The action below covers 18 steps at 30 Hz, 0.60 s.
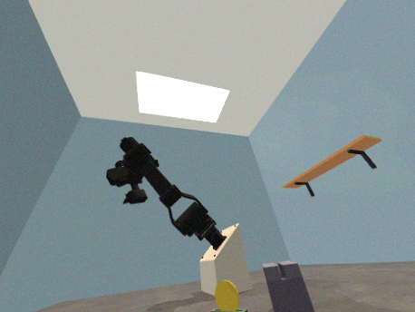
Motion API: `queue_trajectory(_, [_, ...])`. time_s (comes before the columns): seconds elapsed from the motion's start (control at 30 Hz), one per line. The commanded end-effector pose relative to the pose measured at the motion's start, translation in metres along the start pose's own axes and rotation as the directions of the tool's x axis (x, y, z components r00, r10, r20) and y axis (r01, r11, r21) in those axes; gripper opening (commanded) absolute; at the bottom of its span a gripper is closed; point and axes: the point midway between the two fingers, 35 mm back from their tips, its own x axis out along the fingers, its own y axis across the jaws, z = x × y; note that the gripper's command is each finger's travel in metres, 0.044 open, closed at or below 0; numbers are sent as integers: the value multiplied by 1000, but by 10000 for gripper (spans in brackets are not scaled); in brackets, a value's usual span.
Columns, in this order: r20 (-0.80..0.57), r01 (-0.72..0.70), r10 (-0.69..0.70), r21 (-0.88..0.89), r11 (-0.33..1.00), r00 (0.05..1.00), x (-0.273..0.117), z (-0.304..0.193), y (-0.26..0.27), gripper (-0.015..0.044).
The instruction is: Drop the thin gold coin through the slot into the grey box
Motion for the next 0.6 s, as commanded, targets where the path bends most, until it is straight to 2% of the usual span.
queue_trajectory(0.0, [-5,1,-1,3,1000,1000,1,-1,0,374])
queue_trajectory(0.1, [-85,18,-14,42,999,996,10,-17,-7,295])
queue_trajectory(0.27, [-306,84,-37,143,986,951,30,-64,-22,164])
queue_trajectory(0.4, [-560,194,-26,241,951,828,38,-129,-34,161])
queue_trajectory(0.57, [-819,386,29,301,872,573,16,-212,-40,161])
